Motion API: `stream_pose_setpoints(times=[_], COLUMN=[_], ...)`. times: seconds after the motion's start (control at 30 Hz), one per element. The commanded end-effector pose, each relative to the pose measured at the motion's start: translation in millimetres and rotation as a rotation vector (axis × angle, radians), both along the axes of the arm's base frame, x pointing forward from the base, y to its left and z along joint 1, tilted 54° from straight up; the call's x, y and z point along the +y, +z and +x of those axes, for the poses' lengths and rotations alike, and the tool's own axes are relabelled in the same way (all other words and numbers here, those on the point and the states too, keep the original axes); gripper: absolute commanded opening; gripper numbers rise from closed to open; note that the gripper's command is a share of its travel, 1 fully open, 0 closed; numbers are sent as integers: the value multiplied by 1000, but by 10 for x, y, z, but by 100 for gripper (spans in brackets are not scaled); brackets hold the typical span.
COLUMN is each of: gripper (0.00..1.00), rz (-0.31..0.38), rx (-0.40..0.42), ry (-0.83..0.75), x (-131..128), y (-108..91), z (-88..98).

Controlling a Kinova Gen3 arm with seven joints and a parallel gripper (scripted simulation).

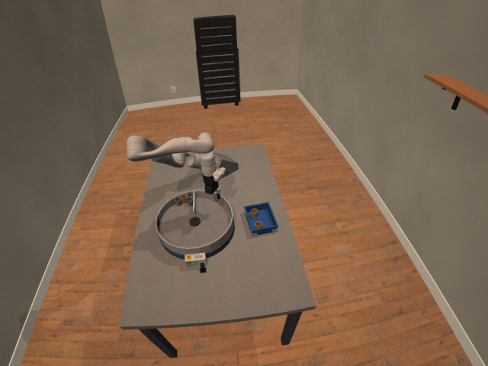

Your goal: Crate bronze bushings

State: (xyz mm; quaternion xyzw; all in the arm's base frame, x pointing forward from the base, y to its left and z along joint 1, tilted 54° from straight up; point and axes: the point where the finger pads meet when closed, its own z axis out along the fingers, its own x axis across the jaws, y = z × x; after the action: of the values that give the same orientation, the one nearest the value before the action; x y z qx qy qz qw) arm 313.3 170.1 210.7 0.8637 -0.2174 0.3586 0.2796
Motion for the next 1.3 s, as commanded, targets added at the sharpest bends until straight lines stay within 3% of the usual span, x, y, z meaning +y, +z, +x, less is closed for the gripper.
stream_pose_setpoints(times=[0.0,0.2,0.6,0.77,1.17,1.27], gripper=[45,45,45,45,45,45], rz=[4,-71,-71,-146,-146,-192], rx=[-2,93,93,188,188,246], ry=[1,88,88,174,174,226], x=[7,-443,-443,-893,-893,-1163], y=[11,198,198,386,386,499], z=[0,-282,-282,-564,-564,-732])
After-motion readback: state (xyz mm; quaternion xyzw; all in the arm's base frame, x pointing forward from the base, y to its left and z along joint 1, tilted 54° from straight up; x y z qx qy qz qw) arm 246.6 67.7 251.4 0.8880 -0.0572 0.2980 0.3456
